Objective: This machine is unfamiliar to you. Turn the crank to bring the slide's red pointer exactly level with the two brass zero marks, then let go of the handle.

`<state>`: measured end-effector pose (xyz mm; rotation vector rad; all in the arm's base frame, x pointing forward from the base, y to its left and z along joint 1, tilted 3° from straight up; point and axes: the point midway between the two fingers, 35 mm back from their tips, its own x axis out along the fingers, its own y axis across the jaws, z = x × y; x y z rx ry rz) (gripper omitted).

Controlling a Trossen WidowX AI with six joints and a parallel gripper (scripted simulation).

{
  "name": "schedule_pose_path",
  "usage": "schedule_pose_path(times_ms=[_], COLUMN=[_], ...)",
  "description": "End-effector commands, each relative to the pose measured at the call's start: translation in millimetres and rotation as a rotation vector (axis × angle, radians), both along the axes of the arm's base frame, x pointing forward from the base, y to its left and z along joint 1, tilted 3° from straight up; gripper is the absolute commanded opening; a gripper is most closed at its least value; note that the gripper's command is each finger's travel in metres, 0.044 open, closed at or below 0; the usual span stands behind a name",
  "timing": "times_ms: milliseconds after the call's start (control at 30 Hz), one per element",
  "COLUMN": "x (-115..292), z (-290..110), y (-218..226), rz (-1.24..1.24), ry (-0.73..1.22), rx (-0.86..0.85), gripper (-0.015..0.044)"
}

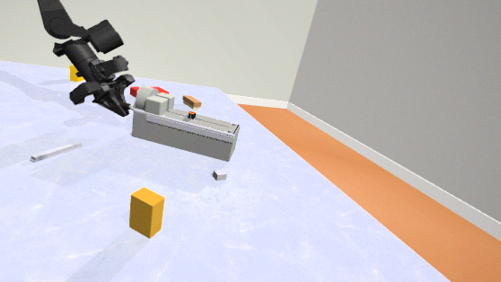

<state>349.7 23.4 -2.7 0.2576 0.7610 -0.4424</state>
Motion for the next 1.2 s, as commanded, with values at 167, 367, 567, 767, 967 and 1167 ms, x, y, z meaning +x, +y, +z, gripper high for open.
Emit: schedule_pose_path(times_ms=[167,367,567,767,967,1167], x=[-0.6,-0.1,-0.1,-0.1,-0.1,0.0], z=[1.0,0.3,0.3,0.3,0.3,0.9], y=[-0.9,-0.2,-0.2,-0.2,-0.2,-0.2], rz=[-0.001,-0.001,-0.001,-0.001,-0.001,-0.001], ry=[0.001,0.0,0.0,0.0,0.0,0.0], rx=[-0.009,0.0,0.0,0.0,0.0,0.0], gripper=[0.0,0.0,0.0,0.0158,0.0315,0.044])
